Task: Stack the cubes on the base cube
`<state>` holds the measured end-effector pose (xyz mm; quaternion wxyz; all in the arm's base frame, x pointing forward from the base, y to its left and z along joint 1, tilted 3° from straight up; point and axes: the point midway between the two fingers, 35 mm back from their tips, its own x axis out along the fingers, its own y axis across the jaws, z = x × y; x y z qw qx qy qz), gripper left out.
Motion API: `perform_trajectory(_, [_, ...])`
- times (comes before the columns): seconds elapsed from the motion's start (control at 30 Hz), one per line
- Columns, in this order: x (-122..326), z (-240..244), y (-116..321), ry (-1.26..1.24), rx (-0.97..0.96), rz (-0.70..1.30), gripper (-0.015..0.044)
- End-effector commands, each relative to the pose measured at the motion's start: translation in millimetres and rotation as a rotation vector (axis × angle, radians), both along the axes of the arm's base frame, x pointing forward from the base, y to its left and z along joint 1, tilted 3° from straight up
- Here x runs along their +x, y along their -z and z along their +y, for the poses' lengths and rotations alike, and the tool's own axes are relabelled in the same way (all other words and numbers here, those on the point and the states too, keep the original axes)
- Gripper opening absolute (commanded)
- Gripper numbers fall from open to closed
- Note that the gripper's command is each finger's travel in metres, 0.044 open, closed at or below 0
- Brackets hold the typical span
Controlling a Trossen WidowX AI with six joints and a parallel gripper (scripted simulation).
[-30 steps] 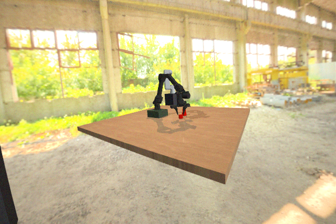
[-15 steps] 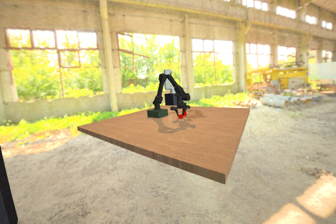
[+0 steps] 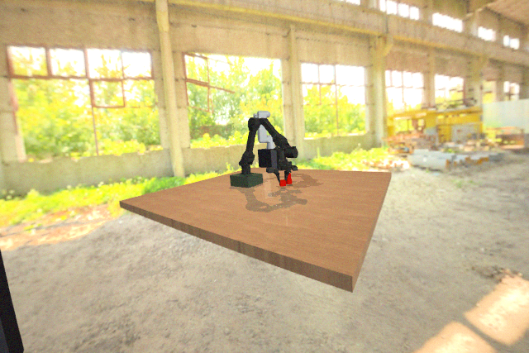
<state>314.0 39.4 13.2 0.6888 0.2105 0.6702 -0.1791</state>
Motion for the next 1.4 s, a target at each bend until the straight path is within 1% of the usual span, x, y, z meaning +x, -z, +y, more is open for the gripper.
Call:
perform_trajectory(0.0, [4.4, 0.1, -16.9, -0.002, 0.003, -0.015, 0.0105])
perform_trajectory(0.8, [-3.9, -3.9, -92.6, -0.002, 0.003, -0.015, 0.0105])
perform_trajectory(1.0, [-4.8, -1.9, -94.5, 0.006, 0.004, -0.014, 0.0105])
perform_trajectory(1.37, [-13.4, 31.9, -90.5, 0.133, 0.012, -0.008, 0.0105])
